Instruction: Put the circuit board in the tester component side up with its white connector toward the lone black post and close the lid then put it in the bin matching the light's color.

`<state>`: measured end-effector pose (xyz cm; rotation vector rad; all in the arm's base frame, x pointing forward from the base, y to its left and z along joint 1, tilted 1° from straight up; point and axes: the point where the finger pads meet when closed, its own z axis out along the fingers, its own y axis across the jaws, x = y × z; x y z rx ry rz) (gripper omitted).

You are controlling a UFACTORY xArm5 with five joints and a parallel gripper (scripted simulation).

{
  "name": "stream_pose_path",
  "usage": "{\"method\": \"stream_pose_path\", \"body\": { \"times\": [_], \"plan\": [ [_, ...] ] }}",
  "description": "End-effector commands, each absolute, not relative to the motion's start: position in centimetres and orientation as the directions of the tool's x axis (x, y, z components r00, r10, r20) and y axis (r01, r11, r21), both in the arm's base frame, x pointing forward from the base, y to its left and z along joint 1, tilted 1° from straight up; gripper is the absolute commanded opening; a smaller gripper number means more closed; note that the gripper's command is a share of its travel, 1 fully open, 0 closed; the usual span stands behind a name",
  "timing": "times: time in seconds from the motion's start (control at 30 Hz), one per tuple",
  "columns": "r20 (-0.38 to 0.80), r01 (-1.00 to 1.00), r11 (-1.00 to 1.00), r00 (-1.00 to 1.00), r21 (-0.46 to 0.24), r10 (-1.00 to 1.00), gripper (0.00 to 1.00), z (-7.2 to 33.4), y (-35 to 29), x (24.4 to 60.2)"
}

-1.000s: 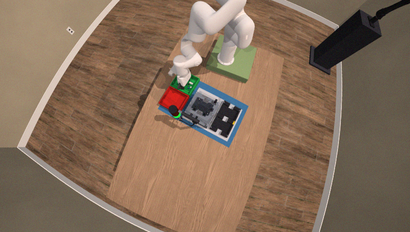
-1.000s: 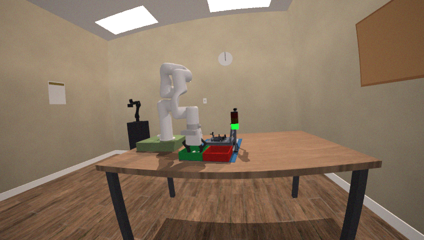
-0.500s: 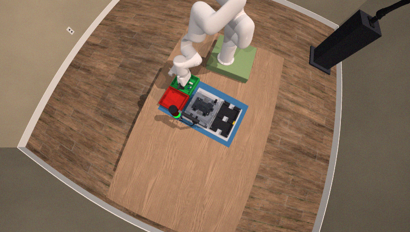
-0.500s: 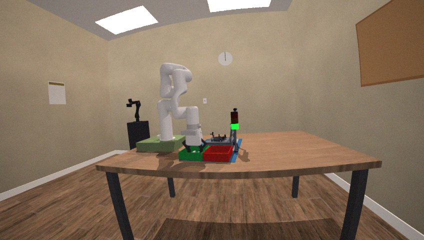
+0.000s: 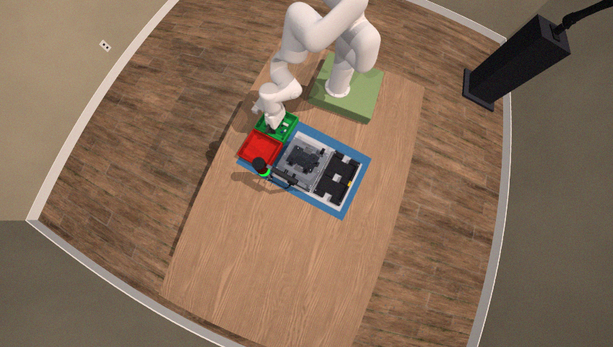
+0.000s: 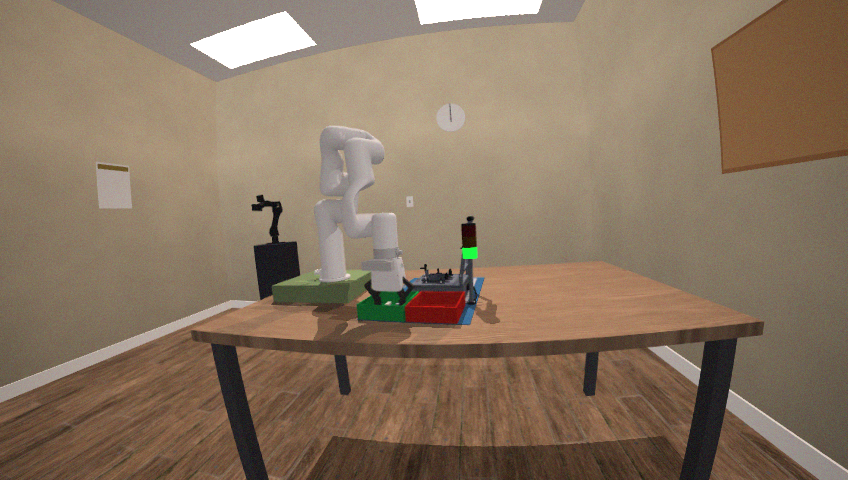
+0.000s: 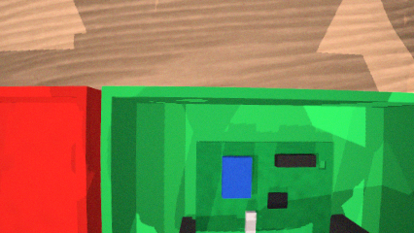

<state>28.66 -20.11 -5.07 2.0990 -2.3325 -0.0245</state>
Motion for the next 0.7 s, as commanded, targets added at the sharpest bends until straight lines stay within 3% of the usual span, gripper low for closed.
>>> {"method": "stream_pose_path", "body": {
  "times": [0.0,0.43,0.47,0.67],
  "plan": [
    [-0.007,-0.994,0.105,-0.105,0.013,-0.994,0.79,-5.07,-20.14,28.70],
    [-0.007,-0.994,0.105,-0.105,0.013,-0.994,0.79,-5.07,-20.14,28.70],
    [-0.007,-0.994,0.105,-0.105,0.013,-0.994,1.00,-5.07,-20.14,28.70],
    [-0.007,-0.994,0.105,-0.105,0.013,-0.994,1.00,-5.07,-20.14,28.70]
  ]
}}
